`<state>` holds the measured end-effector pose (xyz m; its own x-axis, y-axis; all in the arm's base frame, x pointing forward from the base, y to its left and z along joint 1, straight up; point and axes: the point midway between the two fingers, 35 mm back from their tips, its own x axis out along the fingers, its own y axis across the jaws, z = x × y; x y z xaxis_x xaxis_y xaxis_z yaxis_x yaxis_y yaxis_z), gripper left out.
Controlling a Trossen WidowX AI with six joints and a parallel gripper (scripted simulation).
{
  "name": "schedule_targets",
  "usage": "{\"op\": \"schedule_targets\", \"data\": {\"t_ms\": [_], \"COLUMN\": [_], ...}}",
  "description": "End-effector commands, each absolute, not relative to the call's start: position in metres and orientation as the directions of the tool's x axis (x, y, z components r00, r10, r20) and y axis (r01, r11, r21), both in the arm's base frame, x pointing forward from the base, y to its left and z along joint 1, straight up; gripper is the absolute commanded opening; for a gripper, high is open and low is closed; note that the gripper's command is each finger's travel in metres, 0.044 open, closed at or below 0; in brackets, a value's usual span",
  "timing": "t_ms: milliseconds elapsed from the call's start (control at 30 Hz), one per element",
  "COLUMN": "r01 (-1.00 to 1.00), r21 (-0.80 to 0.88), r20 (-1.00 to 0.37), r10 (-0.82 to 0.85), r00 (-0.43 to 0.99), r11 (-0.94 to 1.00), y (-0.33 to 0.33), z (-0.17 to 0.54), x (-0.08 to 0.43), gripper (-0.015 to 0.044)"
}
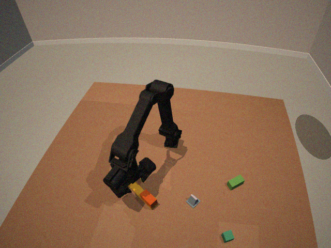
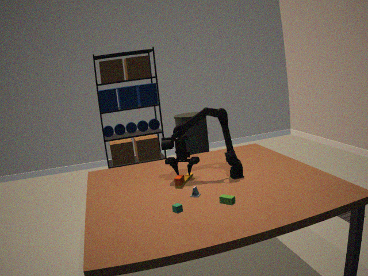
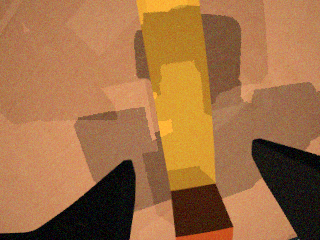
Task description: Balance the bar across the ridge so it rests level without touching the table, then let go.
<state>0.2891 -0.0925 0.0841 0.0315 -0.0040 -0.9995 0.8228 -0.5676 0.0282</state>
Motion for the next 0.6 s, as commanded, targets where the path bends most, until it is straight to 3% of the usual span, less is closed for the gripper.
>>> {"op": "schedule_targets", "data": {"t_ms": [0,567], "r01": [0.825,0.825], "r21": [0.028,0.028], "r20": [-1.0,-1.0], "r10": [-0.009,-0.009], "r00": [0.028,0.028], "r11": [-0.564,-0.564], "y": [-0.093,-0.093], "z": [0.074,0.056], "x": [0.288,0.288], "gripper": [0.0315,0.0315]}}
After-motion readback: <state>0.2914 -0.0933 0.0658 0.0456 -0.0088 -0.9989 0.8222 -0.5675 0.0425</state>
